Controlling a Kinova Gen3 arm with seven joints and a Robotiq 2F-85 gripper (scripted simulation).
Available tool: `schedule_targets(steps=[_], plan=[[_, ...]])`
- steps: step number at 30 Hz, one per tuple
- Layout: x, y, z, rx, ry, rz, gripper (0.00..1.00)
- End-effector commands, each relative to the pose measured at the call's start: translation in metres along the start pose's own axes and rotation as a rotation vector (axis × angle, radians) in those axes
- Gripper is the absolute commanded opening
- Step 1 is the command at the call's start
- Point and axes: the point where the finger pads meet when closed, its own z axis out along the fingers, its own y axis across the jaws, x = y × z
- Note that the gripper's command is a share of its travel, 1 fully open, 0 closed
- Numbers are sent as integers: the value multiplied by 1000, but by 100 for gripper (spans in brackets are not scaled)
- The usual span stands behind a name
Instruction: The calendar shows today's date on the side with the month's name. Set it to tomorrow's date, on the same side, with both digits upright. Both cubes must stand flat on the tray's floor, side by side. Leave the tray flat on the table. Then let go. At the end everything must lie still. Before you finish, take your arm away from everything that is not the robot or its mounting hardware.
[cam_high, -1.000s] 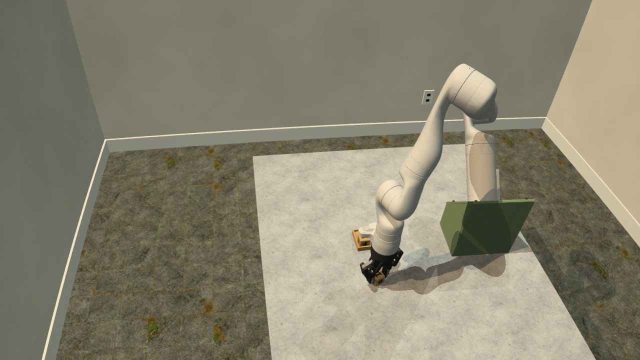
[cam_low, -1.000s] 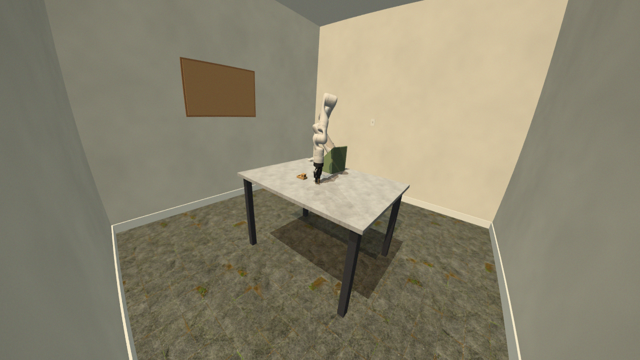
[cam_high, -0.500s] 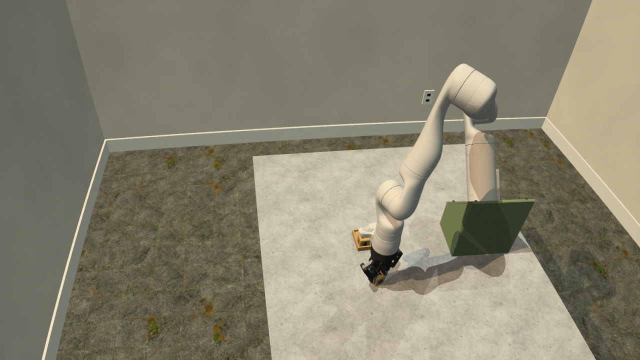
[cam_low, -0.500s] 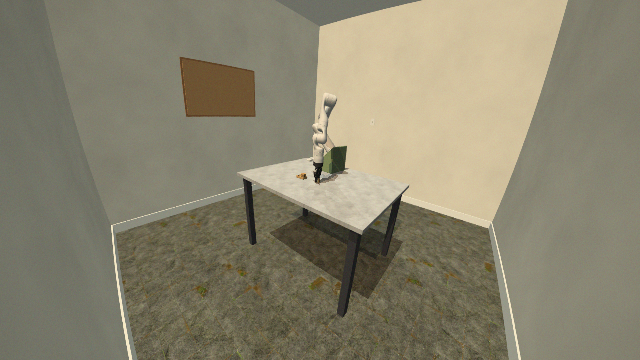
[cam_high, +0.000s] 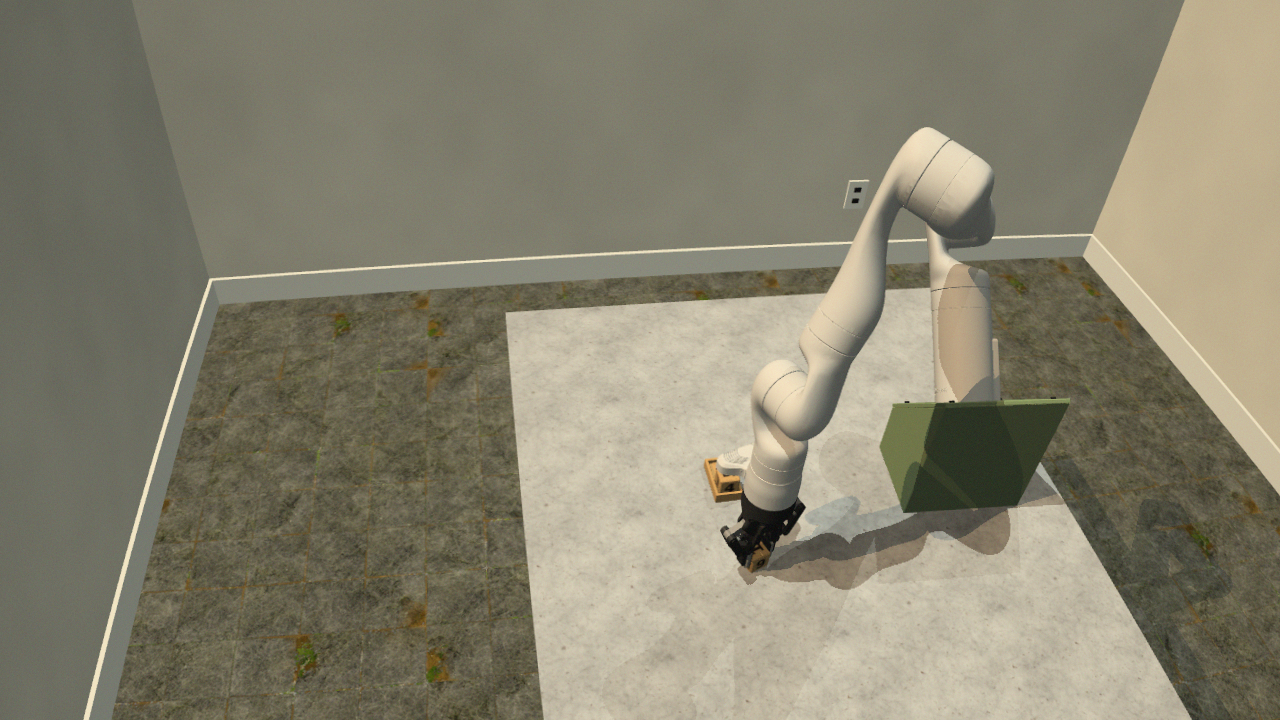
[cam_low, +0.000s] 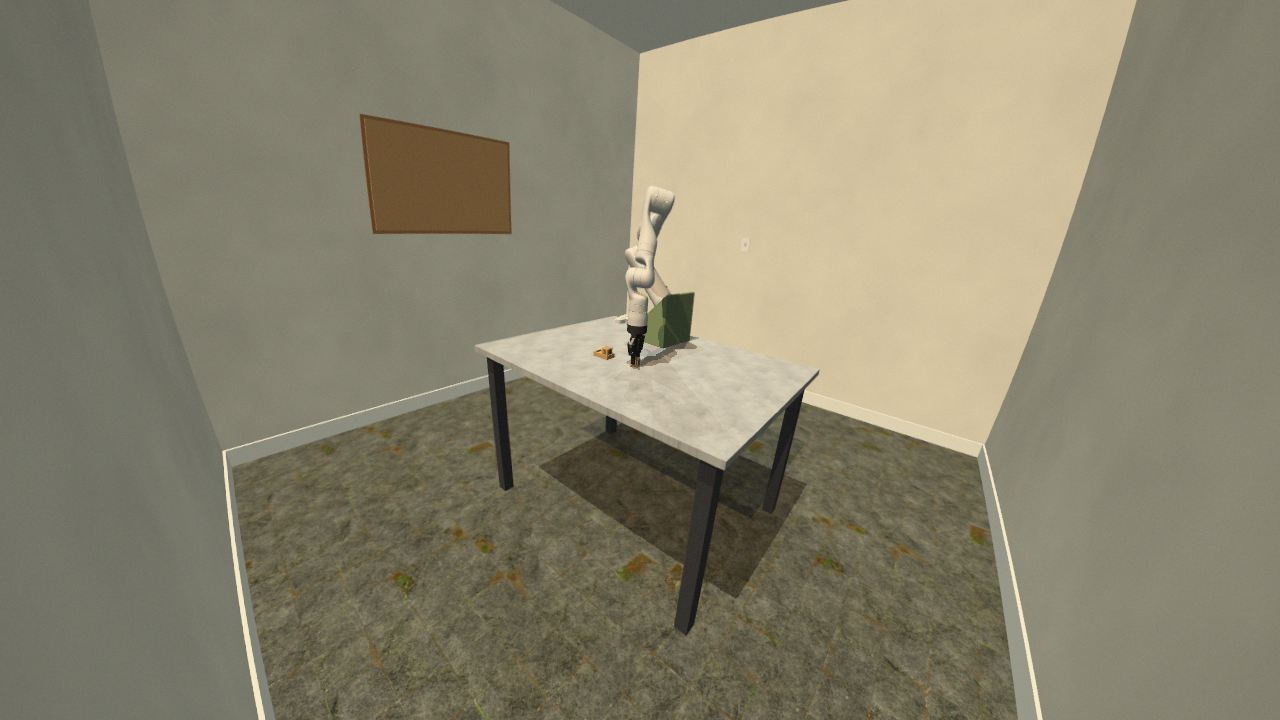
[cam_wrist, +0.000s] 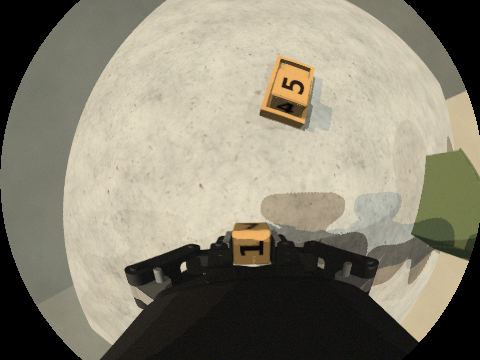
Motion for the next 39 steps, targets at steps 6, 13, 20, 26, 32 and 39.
schedule_targets(steps=[6,13,20,26,32,39], plan=[[0,0,-1,1,0,0,28],[0,0,-5,1,0,0,28],[0,0,-38,1,0,0,28],[0,0,-75,1,0,0,28],[0,0,-99,1,0,0,28],[0,0,-101,1,0,0,28]])
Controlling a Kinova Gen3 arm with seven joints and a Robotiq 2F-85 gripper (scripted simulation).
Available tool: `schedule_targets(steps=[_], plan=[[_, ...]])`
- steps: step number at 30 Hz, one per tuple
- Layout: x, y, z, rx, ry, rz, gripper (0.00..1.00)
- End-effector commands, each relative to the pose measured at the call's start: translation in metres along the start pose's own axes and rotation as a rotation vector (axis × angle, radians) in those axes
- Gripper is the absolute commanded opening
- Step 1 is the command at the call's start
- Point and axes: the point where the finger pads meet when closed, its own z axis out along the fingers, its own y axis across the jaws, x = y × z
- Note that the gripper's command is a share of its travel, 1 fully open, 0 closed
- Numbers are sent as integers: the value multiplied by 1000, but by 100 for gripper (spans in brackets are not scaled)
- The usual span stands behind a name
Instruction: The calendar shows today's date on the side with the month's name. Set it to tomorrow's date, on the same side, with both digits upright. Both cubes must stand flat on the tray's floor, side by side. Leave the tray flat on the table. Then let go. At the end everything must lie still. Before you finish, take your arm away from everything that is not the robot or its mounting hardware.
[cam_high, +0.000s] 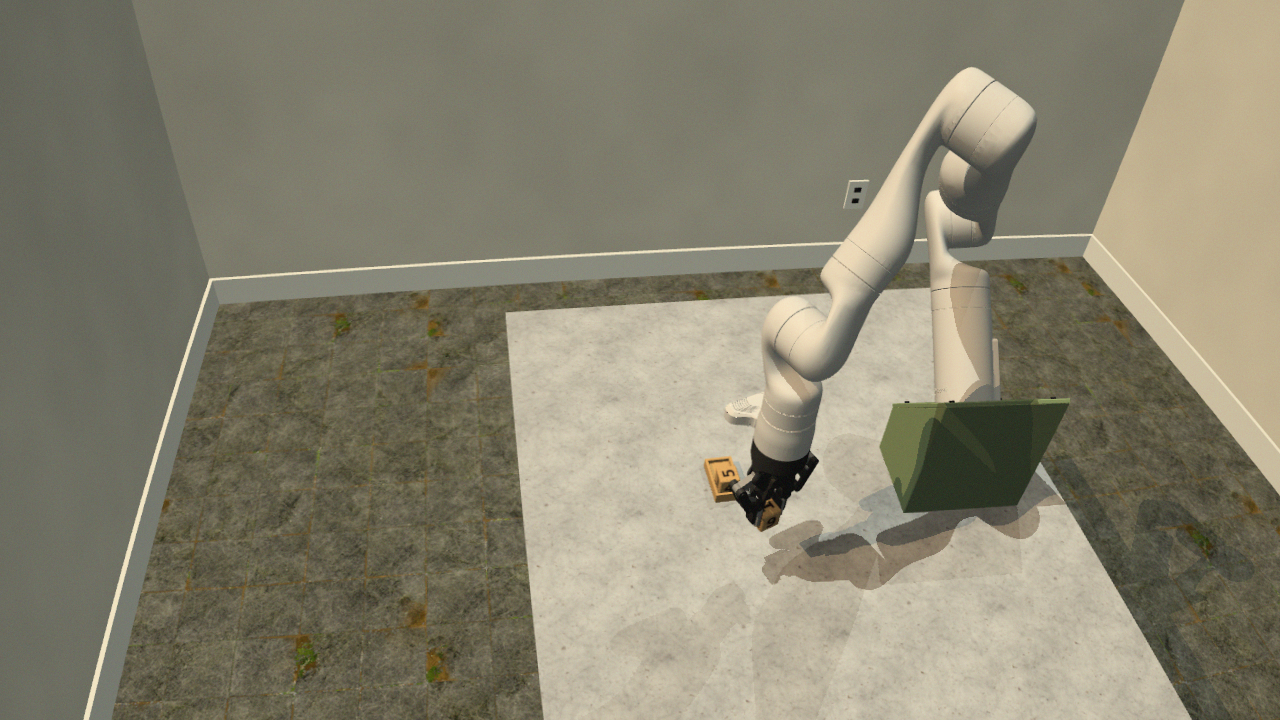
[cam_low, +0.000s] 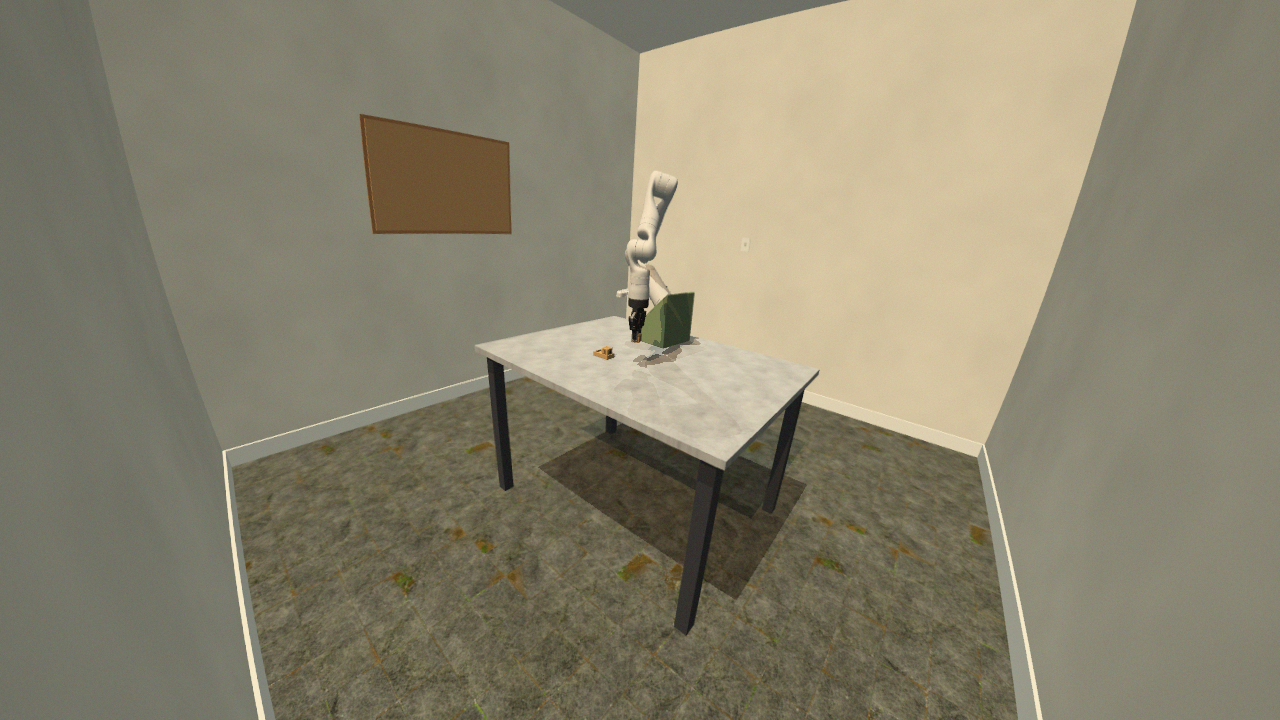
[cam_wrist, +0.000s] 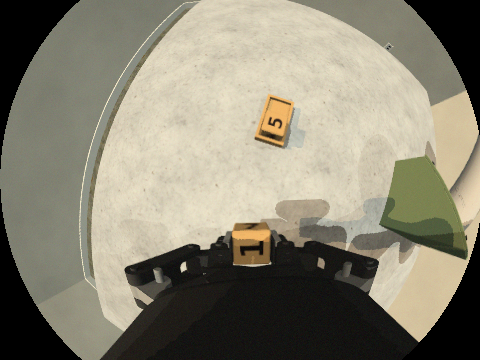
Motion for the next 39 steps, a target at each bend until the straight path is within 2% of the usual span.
schedule_targets(steps=[1,9,17,23,31,33,39], plan=[[-1,-1,-2,4,-2,-1,28],[0,-1,-2,3,-1,-15,28],[5,2,-1,-3,1,-121,28],[14,6,-1,-13,2,-346,28],[30,10,0,-17,0,-748,28],[30,10,0,-17,0,-748,28],[39,10,-1,-8,-1,-1021,28]])
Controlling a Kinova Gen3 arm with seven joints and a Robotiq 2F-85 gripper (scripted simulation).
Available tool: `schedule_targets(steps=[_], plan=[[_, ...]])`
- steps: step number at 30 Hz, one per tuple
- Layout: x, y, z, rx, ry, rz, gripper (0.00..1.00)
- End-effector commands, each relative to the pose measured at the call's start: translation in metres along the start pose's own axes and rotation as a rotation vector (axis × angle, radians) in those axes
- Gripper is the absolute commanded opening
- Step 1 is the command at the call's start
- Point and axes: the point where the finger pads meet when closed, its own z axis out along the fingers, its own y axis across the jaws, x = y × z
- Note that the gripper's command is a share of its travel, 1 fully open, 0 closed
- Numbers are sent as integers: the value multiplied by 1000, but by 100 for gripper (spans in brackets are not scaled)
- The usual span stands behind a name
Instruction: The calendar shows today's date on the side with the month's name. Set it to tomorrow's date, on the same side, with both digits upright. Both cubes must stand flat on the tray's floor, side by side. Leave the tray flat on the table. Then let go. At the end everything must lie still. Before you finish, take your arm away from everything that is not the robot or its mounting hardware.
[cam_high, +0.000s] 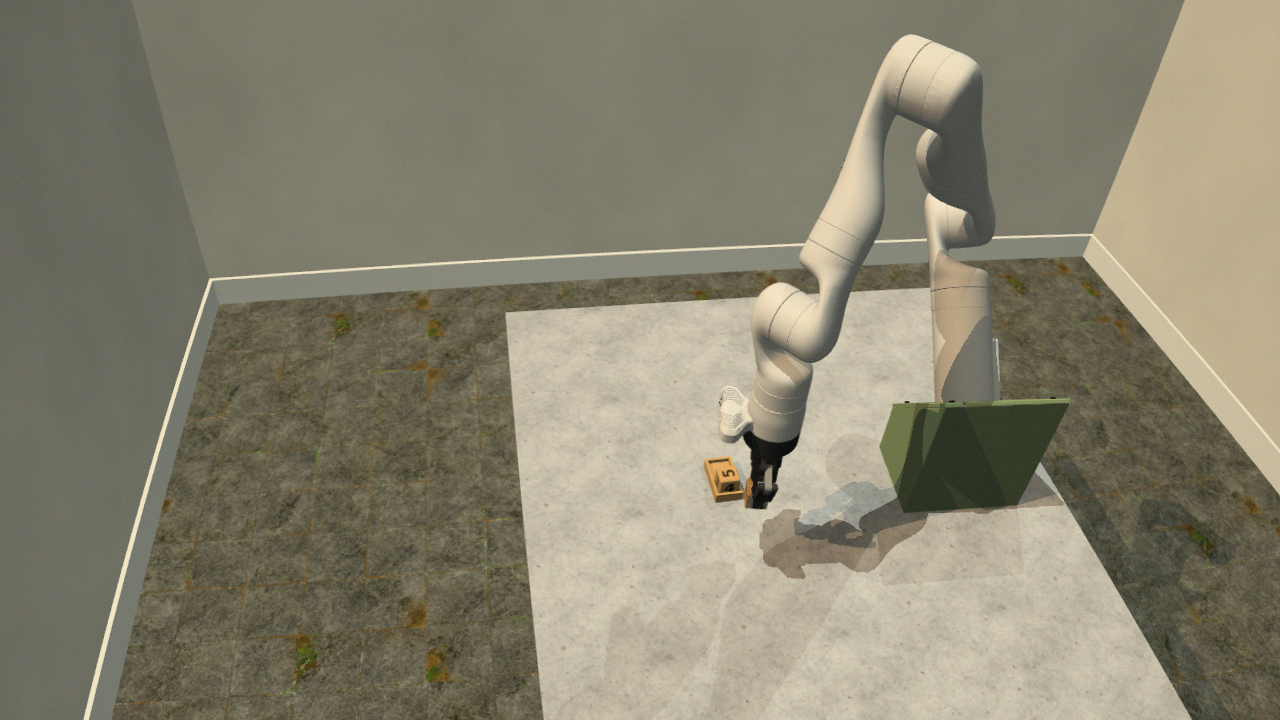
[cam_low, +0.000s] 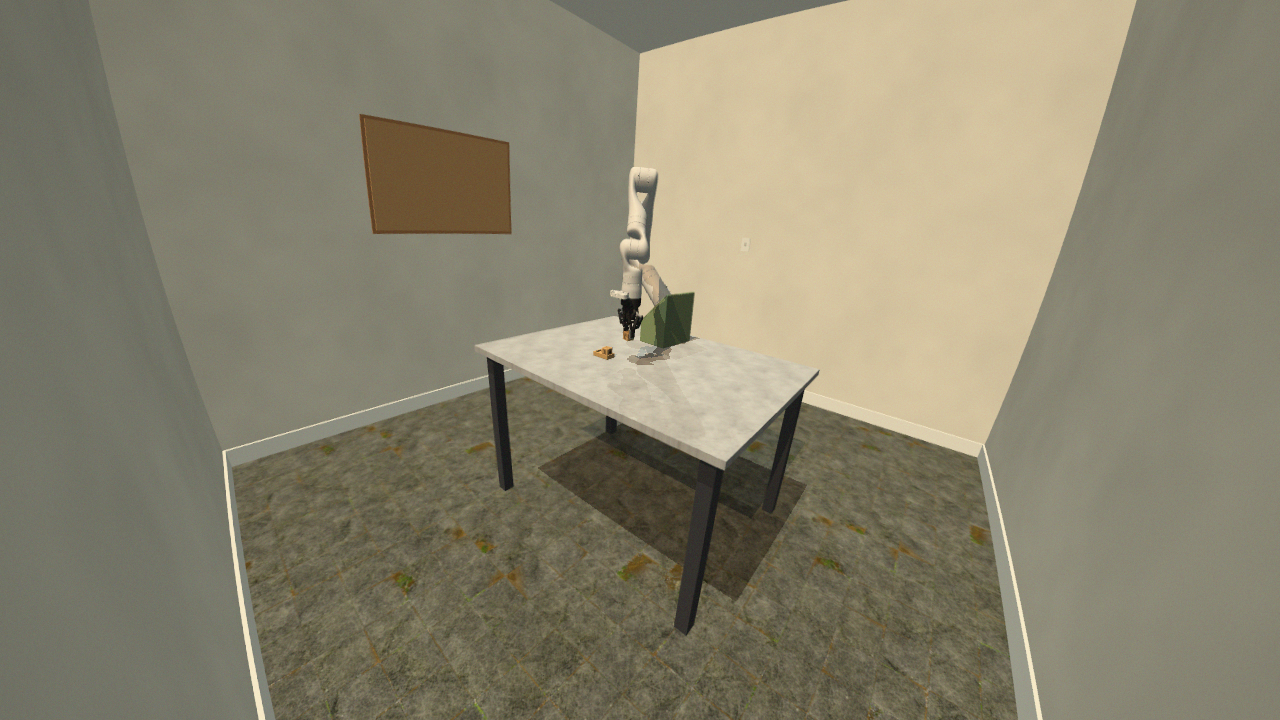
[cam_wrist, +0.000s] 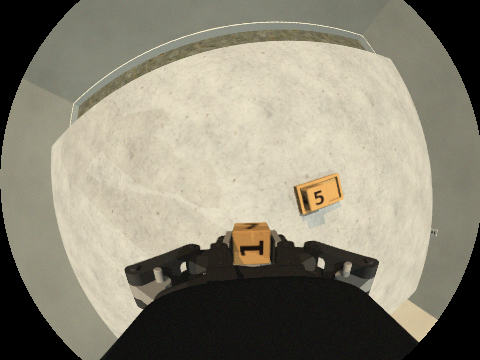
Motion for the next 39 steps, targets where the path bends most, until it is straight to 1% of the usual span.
schedule_targets(steps=[1,5,9,31,35,39], plan=[[4,4,-2,15,-7,-63,28],[6,6,-3,21,-2,-176,28],[8,7,-3,23,1,-234,28],[8,8,-2,24,2,-249,28],[8,7,4,24,2,-249,28],[8,7,16,24,2,-249,28]])
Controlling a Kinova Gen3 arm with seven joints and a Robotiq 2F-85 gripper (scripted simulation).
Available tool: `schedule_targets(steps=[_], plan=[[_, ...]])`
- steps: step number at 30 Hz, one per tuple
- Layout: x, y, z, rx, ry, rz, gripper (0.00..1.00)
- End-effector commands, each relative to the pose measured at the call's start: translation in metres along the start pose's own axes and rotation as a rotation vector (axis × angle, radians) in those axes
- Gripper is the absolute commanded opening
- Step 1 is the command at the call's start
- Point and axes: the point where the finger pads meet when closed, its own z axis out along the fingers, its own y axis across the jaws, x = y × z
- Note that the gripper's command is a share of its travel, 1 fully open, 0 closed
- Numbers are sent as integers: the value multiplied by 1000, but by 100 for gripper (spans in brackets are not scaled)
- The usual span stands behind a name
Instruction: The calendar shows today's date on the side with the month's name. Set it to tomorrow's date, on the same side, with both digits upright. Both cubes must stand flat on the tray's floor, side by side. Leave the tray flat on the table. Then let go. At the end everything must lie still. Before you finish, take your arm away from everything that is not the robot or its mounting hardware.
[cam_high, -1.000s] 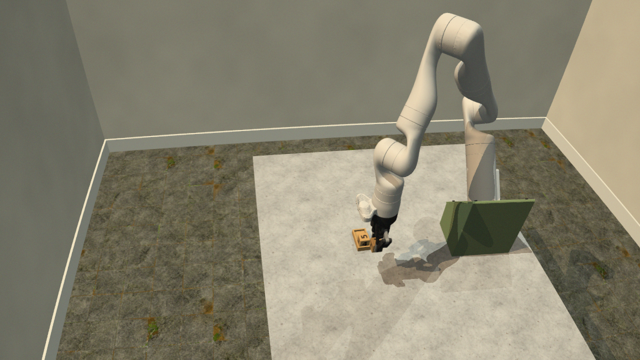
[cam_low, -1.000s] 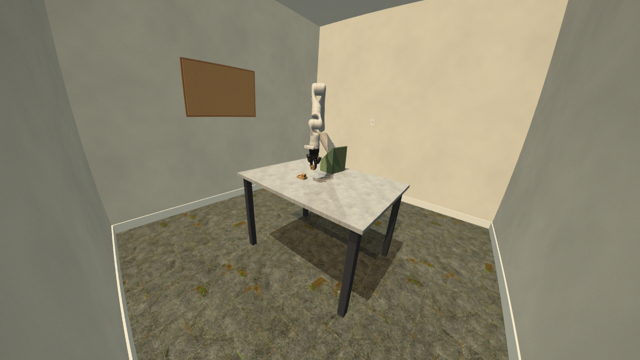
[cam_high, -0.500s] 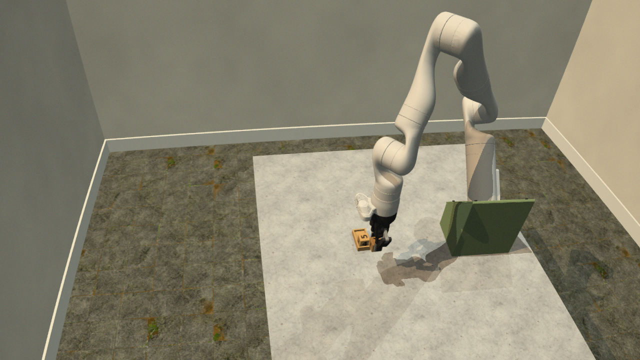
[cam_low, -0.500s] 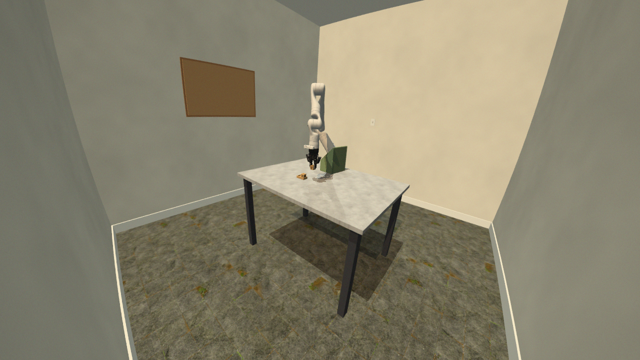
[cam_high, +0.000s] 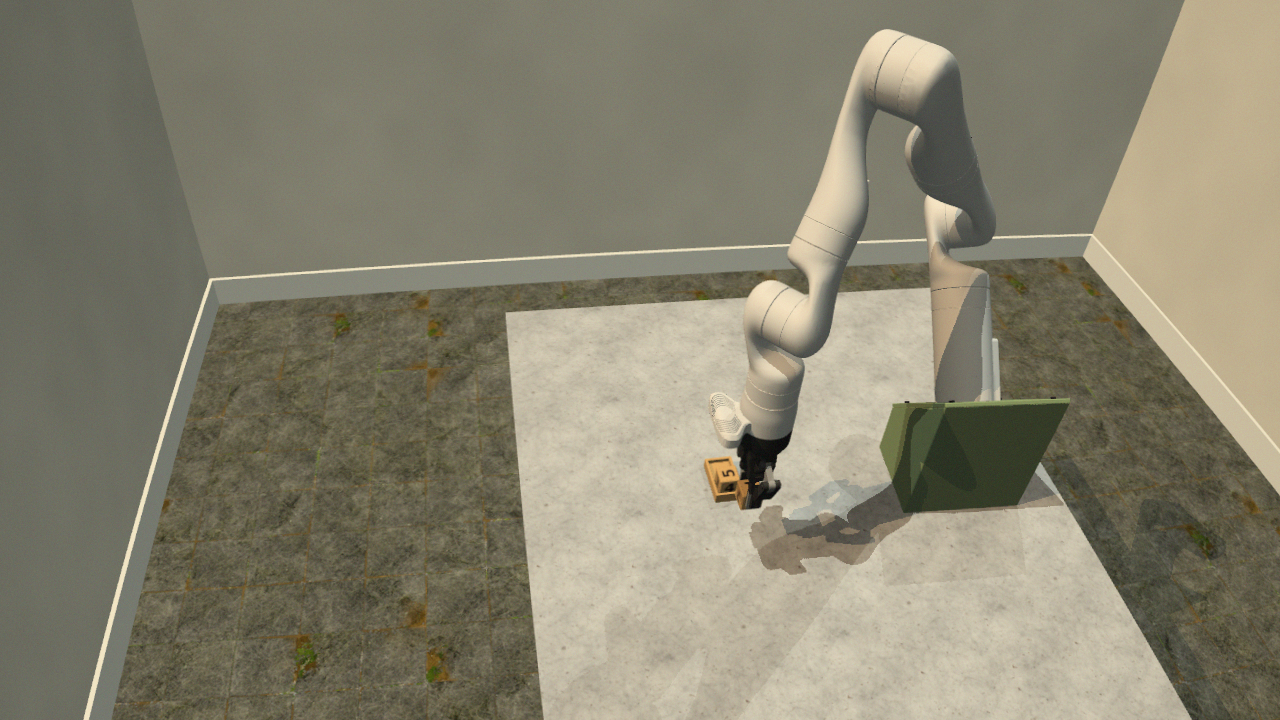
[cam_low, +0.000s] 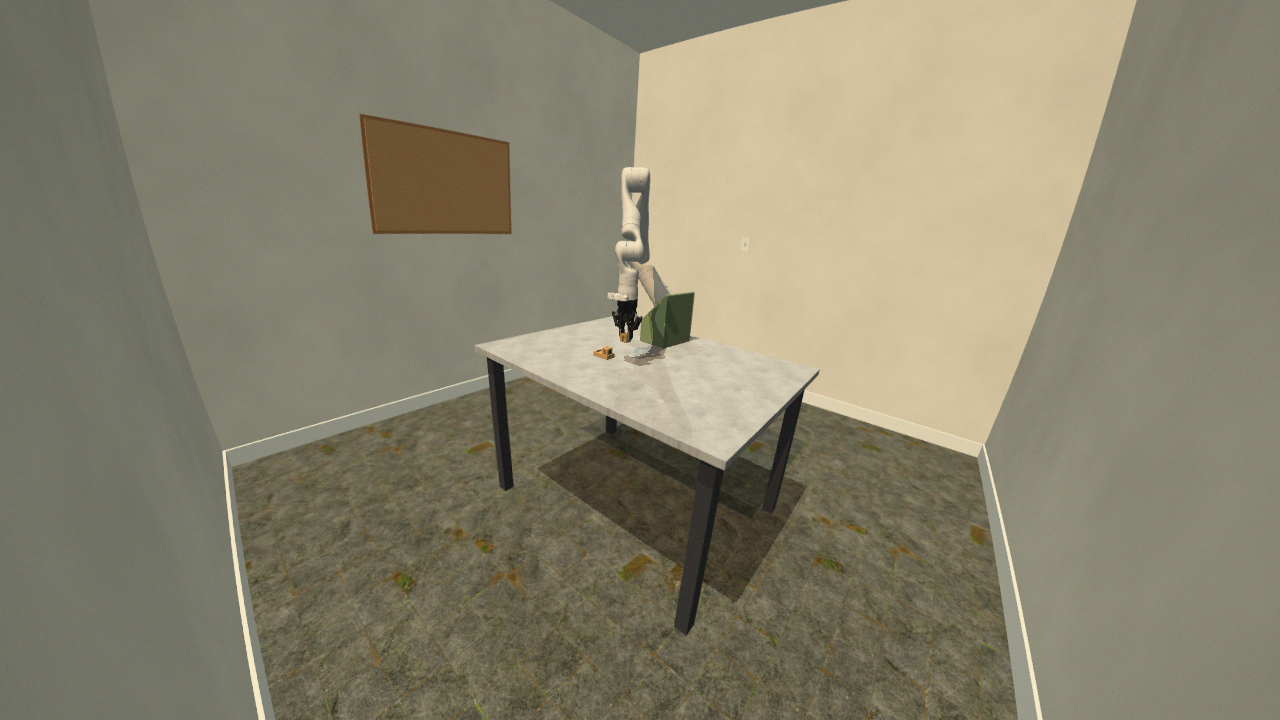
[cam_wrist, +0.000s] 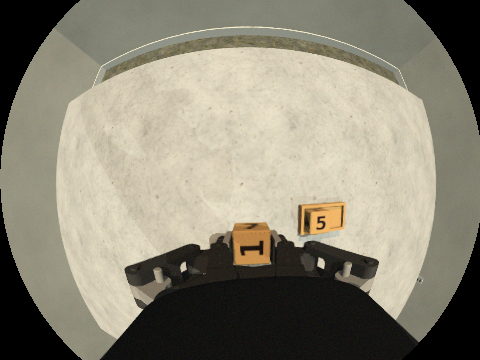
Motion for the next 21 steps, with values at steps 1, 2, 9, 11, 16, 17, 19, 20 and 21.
schedule_targets(steps=[1,2,9,11,16,17,19,20,21], plan=[[-2,2,12,-6,-8,0,28],[-2,2,16,-6,-8,0,28],[-2,2,40,-6,-8,0,28],[-2,2,50,-6,-8,0,28],[-3,3,71,-6,-8,0,28],[-3,3,74,-6,-8,0,28],[-3,3,79,-6,-8,0,28],[-3,3,81,-6,-8,0,28],[-3,3,83,-6,-8,0,28]])
